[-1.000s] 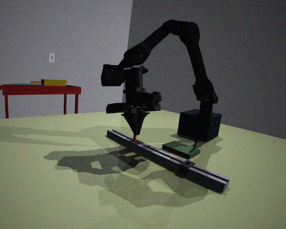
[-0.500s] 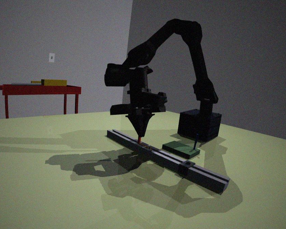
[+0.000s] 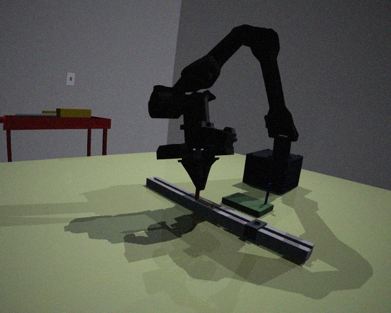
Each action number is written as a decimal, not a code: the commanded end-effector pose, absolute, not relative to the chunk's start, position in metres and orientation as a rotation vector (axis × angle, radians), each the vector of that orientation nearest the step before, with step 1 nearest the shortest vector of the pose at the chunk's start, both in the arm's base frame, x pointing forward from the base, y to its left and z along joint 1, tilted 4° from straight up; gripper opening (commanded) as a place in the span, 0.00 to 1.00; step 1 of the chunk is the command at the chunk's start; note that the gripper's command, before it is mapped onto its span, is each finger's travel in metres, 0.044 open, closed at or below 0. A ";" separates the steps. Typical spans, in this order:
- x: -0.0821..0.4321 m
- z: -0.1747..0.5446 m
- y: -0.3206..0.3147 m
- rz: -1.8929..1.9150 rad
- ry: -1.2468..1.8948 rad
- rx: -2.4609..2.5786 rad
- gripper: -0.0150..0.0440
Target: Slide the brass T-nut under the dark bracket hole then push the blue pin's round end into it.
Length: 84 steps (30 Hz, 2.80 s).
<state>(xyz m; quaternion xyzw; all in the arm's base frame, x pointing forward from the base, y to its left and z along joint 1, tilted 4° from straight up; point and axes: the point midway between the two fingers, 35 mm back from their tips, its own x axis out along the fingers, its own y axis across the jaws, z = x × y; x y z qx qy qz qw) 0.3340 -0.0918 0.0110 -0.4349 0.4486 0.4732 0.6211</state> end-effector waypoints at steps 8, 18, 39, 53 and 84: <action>0.335 0.009 -0.073 1.094 1.030 -0.992 0.00; 0.338 0.009 -0.057 1.094 1.029 -0.991 0.00; 0.344 0.009 -0.022 1.095 1.026 -0.988 0.00; 0.349 0.009 0.001 1.096 1.024 -0.987 0.00; 0.352 0.009 0.022 1.097 1.022 -0.985 0.00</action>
